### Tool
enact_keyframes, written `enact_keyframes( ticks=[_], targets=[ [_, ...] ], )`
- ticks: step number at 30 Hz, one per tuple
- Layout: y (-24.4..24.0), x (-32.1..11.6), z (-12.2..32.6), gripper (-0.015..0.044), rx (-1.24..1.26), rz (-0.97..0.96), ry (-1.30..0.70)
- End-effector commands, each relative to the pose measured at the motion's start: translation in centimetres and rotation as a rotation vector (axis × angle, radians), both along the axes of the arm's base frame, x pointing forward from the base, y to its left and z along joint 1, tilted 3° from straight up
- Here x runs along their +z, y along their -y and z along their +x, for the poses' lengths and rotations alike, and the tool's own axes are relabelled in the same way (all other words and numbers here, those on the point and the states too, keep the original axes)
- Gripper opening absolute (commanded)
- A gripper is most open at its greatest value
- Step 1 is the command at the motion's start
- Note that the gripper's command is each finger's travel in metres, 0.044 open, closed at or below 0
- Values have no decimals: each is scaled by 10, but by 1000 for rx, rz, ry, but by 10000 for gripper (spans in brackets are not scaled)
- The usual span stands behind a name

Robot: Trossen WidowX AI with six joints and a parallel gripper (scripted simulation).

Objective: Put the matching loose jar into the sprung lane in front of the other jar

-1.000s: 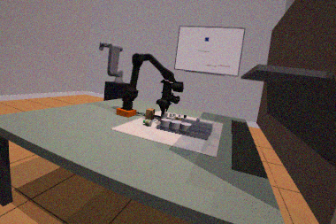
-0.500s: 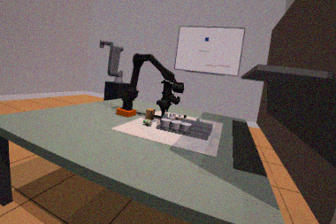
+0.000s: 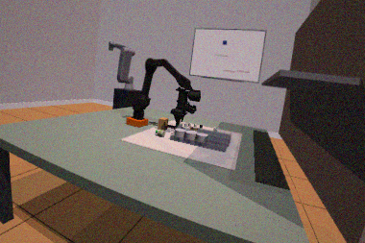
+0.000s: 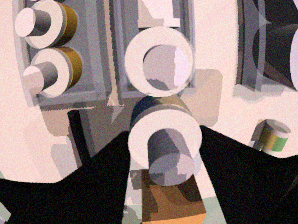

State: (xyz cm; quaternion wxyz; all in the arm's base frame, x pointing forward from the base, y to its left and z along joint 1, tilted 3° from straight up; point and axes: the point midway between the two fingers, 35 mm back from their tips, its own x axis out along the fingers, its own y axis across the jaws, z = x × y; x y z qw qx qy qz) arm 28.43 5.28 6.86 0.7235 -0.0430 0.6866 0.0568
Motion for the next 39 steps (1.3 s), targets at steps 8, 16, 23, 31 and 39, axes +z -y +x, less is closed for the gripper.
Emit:
enact_keyframes(
  ticks=[8,16,23,31,39],
  targets=[
    [-1,4,11,0,-3,1,23],
    [-2,5,15,0,-3,1,23],
    [-2,5,19,0,-3,1,23],
    [-3,6,22,0,-3,1,24],
    [-3,6,26,0,-3,1,24]
  ],
)
